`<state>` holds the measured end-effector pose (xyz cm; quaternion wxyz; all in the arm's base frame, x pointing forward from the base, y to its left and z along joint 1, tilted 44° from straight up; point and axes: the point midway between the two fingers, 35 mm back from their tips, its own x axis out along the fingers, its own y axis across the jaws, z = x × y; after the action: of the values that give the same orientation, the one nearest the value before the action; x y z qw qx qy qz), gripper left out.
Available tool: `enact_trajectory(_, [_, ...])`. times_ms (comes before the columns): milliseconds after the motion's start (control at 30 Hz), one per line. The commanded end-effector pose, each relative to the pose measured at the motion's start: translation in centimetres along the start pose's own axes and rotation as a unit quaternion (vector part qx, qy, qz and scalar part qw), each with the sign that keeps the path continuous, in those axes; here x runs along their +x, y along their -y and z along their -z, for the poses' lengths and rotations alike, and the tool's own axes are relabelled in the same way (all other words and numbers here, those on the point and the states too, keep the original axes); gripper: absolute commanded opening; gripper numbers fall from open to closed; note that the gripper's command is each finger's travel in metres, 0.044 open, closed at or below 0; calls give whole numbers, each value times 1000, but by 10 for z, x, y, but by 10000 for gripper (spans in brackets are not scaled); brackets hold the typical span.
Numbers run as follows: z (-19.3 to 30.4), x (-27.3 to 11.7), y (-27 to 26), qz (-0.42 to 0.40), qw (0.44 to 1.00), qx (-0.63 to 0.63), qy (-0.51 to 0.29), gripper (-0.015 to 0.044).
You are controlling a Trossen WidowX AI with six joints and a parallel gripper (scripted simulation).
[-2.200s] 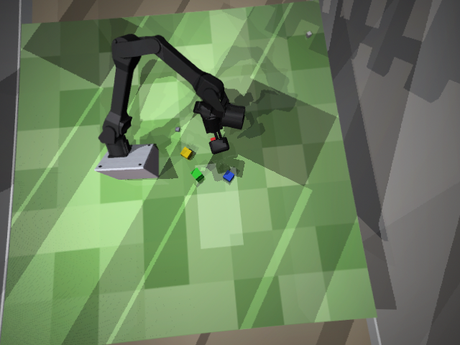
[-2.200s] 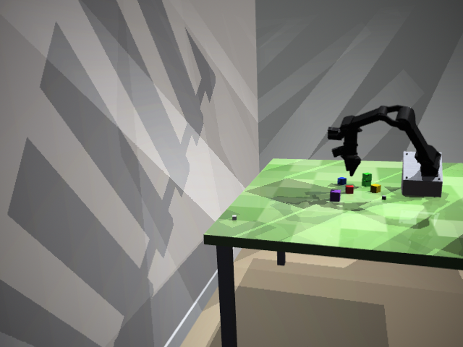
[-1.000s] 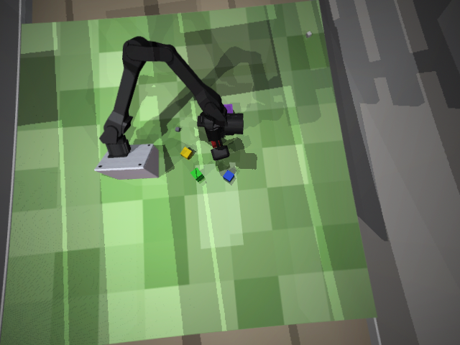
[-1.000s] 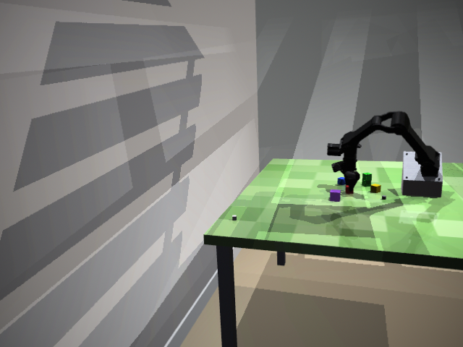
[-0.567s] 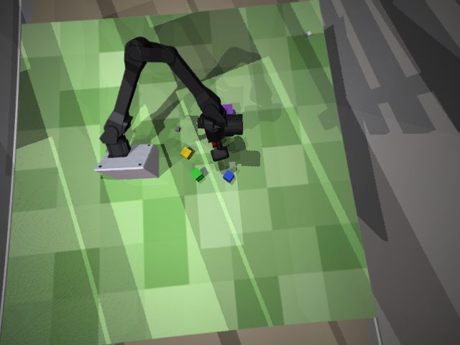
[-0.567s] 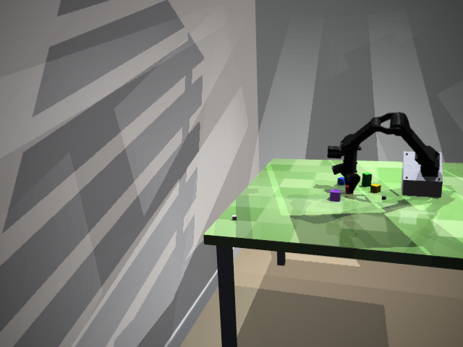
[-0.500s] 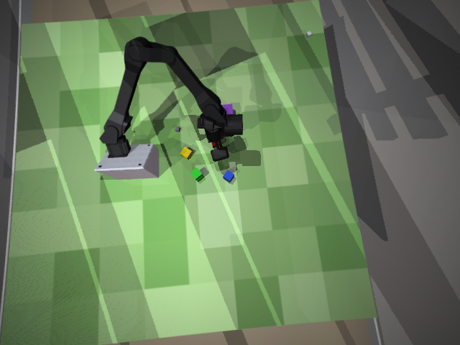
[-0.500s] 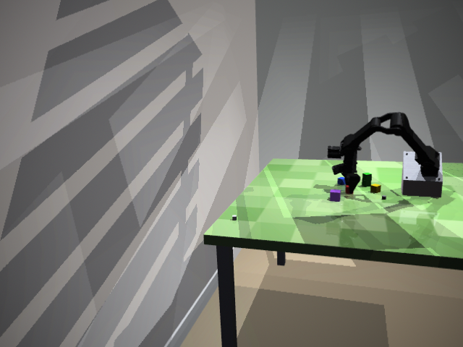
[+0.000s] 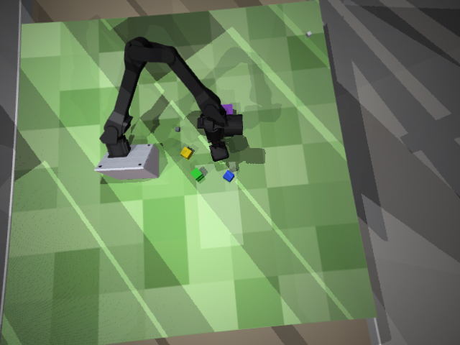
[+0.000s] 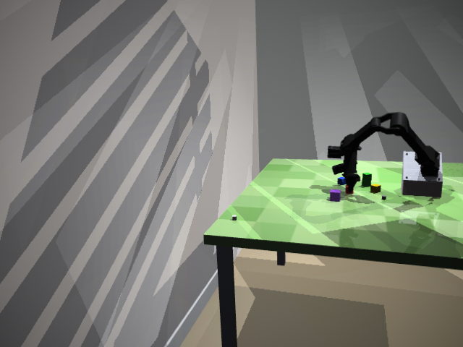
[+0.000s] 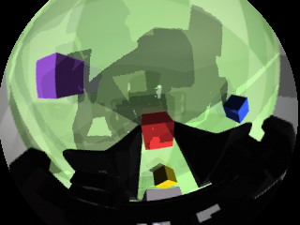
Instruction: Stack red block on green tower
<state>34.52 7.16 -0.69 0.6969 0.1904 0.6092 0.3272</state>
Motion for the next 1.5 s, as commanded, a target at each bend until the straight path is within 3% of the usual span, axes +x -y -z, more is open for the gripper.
enact_trajectory(0, [1,0,0,-2,1000,2,0,138])
enact_trajectory(133, [1,0,0,-2,1000,2,0,111])
enact_trajectory(300, [0,-13,0,-1,1000,2,0,0])
enact_trajectory(900, [0,-113,1,0,1000,2,-1,0])
enact_trajectory(1167, [1,-117,3,1,1000,2,-1,0])
enact_trajectory(1467, [38,-119,56,9,1000,4,-2,0])
